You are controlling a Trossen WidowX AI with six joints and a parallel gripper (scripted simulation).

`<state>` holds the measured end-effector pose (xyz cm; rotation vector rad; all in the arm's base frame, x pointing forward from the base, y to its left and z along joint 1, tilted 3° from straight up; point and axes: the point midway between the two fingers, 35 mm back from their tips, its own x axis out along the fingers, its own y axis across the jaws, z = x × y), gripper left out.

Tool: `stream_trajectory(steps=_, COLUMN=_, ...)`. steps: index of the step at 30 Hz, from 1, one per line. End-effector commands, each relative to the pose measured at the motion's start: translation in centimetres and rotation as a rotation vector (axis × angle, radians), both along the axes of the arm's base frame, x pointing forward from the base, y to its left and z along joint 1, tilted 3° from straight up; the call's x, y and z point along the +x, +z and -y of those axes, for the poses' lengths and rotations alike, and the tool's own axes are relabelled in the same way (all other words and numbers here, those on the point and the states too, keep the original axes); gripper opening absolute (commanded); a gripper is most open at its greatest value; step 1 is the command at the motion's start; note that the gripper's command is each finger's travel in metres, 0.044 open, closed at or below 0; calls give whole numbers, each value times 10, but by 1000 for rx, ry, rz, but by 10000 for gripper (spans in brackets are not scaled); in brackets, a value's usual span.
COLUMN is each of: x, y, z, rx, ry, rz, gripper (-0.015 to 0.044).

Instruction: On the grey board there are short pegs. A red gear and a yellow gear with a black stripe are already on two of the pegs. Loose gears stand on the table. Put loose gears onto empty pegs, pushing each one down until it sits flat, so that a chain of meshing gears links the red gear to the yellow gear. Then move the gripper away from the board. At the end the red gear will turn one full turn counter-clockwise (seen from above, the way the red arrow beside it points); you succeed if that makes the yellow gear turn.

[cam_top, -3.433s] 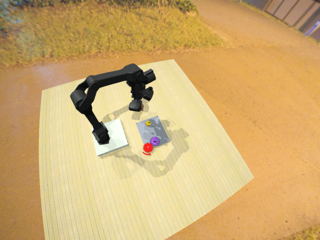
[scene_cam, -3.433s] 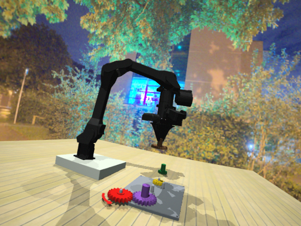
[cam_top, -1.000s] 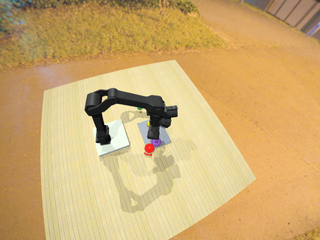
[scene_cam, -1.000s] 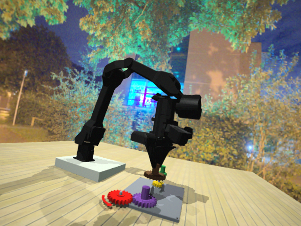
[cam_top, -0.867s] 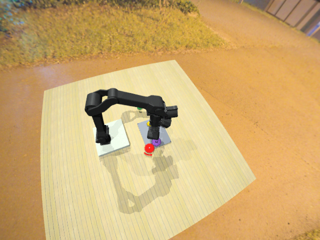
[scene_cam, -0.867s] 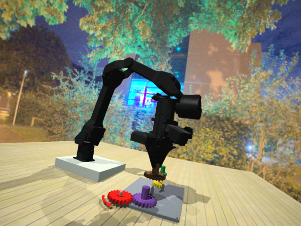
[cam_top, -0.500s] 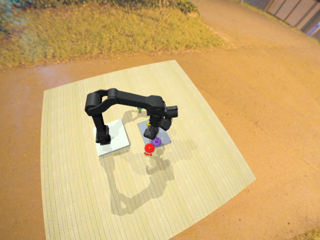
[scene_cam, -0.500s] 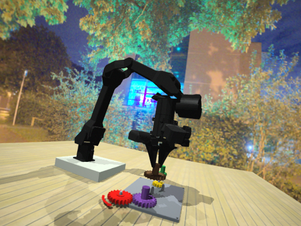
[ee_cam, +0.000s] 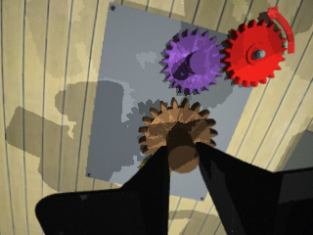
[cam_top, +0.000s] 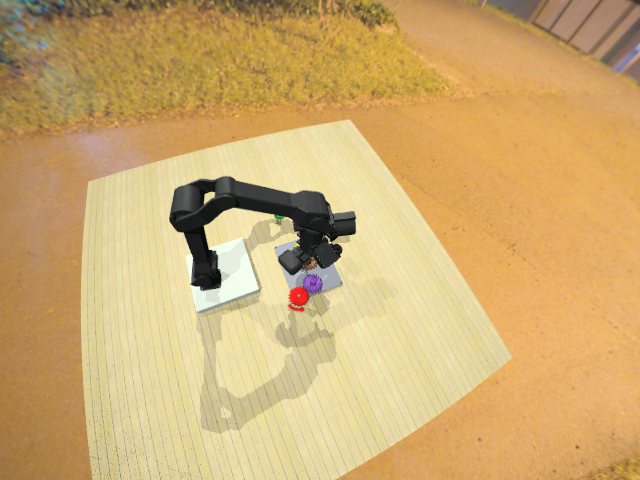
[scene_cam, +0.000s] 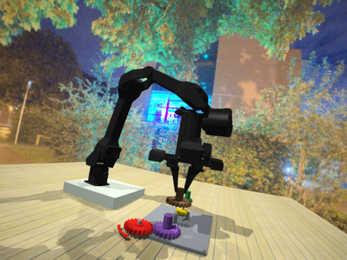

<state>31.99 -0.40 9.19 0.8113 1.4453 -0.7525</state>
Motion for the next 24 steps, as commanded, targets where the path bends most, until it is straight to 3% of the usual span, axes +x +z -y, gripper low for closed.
stream_trajectory(steps=1, x=0, y=0, z=0, rx=-2, ry=-105, rz=-4, gripper=0)
stream_trajectory(steps=7, x=0, y=1, z=1, rx=-2, ry=-236, rz=-9, gripper=0)
stream_trajectory(steps=24, x=0, y=-12, z=0, rx=-2, ry=-215, rz=-9, gripper=0)
